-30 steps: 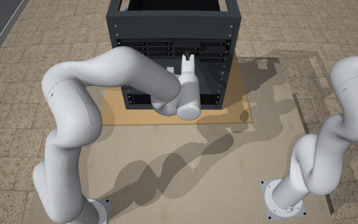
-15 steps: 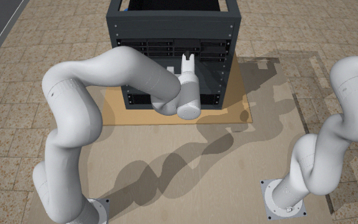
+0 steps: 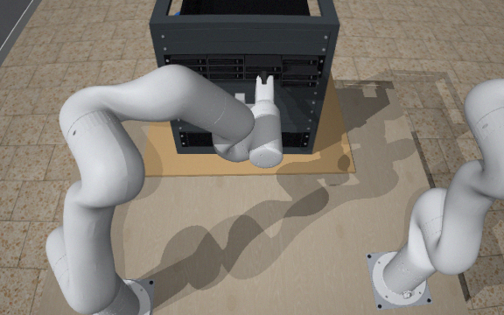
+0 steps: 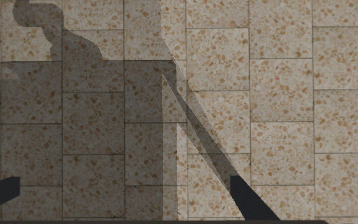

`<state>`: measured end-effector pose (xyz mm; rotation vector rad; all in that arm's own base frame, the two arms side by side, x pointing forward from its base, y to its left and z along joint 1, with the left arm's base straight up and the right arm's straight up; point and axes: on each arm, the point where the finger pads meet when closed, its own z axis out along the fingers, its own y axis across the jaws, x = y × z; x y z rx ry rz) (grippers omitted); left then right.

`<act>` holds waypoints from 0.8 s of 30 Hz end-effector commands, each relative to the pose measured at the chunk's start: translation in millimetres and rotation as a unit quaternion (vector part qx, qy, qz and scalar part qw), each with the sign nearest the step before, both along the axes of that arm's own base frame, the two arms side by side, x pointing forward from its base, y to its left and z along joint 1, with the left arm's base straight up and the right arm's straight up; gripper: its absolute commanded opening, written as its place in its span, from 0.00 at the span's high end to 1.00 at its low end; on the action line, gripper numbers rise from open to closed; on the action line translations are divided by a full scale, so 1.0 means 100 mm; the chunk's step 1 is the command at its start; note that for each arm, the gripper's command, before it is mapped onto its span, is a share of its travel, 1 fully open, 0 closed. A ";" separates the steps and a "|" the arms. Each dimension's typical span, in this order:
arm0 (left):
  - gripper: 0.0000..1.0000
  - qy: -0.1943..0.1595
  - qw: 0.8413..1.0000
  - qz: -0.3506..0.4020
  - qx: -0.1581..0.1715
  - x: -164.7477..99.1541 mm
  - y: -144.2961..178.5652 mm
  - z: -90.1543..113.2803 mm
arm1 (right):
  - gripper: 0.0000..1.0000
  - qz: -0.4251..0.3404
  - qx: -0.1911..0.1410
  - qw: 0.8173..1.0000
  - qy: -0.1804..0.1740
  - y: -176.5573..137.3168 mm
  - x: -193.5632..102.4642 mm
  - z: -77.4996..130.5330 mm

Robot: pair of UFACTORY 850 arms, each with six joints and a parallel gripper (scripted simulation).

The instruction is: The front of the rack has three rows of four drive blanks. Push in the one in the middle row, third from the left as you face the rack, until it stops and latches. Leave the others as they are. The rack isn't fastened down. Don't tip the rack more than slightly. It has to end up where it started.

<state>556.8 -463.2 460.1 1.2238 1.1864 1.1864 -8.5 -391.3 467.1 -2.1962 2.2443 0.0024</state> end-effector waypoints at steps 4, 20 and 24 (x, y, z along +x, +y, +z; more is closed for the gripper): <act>1.00 -0.001 1.000 0.000 -0.001 -0.03 0.00 0.02 | 0.00 0.000 -0.001 1.000 0.000 0.00 0.00 0.01; 1.00 -0.001 1.000 0.000 -0.001 -0.73 0.02 0.02 | 0.00 0.000 -0.001 1.000 0.000 0.00 0.00 0.01; 1.00 -0.001 1.000 0.000 -0.001 -0.89 0.03 0.02 | 0.00 0.000 -0.001 1.000 0.000 0.00 0.00 0.01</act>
